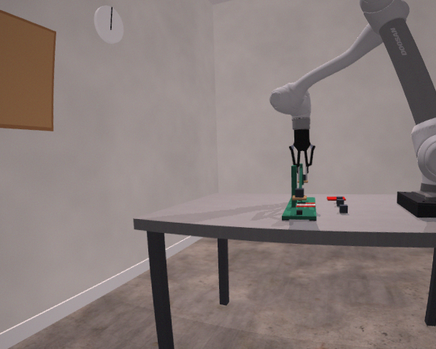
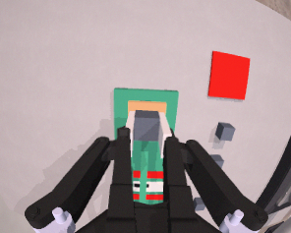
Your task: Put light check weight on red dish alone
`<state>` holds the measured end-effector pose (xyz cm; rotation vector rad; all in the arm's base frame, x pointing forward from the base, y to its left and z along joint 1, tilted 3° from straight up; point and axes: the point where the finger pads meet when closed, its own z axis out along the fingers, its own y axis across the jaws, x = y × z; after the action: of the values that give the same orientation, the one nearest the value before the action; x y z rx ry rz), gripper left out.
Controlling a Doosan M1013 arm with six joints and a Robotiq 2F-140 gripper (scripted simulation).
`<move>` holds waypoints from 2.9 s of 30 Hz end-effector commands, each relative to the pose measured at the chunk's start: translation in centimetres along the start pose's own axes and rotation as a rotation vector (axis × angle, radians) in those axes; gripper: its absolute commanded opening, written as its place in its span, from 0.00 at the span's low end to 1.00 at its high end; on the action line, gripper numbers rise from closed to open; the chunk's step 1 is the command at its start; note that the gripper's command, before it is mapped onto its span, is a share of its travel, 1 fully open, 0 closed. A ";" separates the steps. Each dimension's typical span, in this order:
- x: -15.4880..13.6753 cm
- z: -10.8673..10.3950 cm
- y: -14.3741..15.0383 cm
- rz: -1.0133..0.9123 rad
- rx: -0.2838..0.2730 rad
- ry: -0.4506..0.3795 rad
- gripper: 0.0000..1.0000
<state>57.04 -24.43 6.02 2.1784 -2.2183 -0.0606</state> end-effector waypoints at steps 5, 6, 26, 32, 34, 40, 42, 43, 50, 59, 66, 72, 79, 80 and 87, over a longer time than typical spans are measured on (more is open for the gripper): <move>-0.2 0.6 0.0 0.000 0.000 0.000 0.24; -0.2 0.6 0.0 0.000 0.000 0.000 0.24; -0.5 1.2 0.0 0.000 0.000 0.000 0.24; -0.5 1.2 0.0 0.000 0.000 0.000 0.24; -0.5 1.2 0.0 0.000 0.000 0.000 0.24; -0.5 1.2 0.0 0.000 0.000 0.000 0.24; -0.5 1.2 0.0 0.000 0.000 0.000 0.24; -0.5 1.2 0.0 0.000 0.000 0.000 0.24; -0.5 1.2 0.0 0.000 0.000 0.000 0.24; -0.5 1.2 0.0 0.000 0.000 0.000 0.31; -0.5 1.2 0.0 0.000 0.000 0.000 0.35; -0.5 1.2 0.0 0.000 0.000 0.000 0.35; -0.5 1.1 0.0 0.000 0.000 0.000 0.35; -0.5 0.9 0.0 0.000 0.000 0.000 0.35; -0.5 -1.6 0.0 0.000 0.000 0.000 0.35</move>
<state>57.08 -23.98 6.68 2.1784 -2.2183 -0.0603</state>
